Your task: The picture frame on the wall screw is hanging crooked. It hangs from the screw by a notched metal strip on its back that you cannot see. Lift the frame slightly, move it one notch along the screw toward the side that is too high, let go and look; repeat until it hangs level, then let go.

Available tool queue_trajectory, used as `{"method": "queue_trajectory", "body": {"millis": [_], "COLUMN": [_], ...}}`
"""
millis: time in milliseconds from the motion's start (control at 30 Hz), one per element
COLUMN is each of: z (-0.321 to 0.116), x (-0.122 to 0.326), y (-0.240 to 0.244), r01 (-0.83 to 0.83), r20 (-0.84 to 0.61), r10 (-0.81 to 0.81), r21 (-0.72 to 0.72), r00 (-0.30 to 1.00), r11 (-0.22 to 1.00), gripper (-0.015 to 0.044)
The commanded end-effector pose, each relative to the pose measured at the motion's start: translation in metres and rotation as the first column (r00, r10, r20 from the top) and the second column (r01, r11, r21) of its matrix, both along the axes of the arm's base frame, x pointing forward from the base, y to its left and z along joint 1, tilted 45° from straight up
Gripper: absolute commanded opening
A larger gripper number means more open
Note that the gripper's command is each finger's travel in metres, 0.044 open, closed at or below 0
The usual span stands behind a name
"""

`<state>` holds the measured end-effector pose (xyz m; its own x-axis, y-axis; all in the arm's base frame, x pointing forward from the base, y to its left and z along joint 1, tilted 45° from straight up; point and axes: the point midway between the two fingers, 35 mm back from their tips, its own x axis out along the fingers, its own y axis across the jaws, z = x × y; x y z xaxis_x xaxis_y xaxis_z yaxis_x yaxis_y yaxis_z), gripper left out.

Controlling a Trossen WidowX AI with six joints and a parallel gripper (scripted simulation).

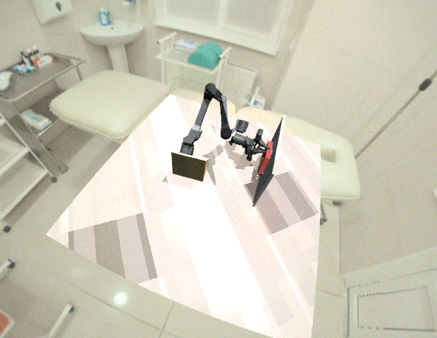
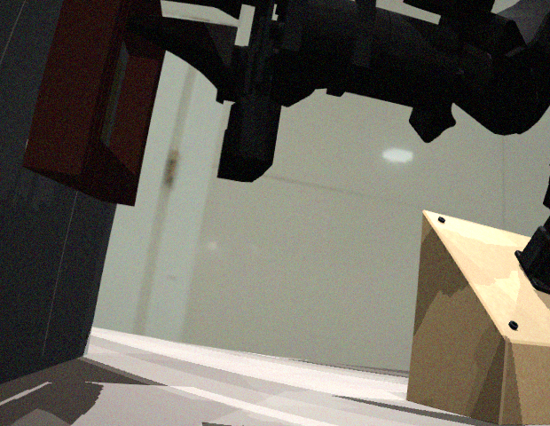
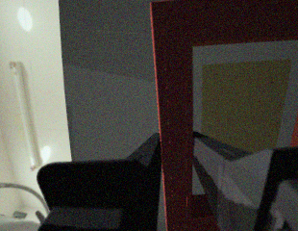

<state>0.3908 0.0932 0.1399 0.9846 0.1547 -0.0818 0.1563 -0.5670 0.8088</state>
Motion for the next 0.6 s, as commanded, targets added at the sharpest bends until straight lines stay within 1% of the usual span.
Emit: {"method": "queue_trajectory", "body": {"millis": [0, 567], "z": [0.0063, 0.0084], "x": [0.0012, 0.0015], "y": [-0.0044, -0.0059], "r01": [0.011, 0.011], "r20": [0.015, 0.015], "r10": [-0.011, -0.011], "r21": [0.0, 0.0], "r00": [1.0, 1.0], "r11": [1.0, 1.0], "gripper": [0.0, 0.0]}}
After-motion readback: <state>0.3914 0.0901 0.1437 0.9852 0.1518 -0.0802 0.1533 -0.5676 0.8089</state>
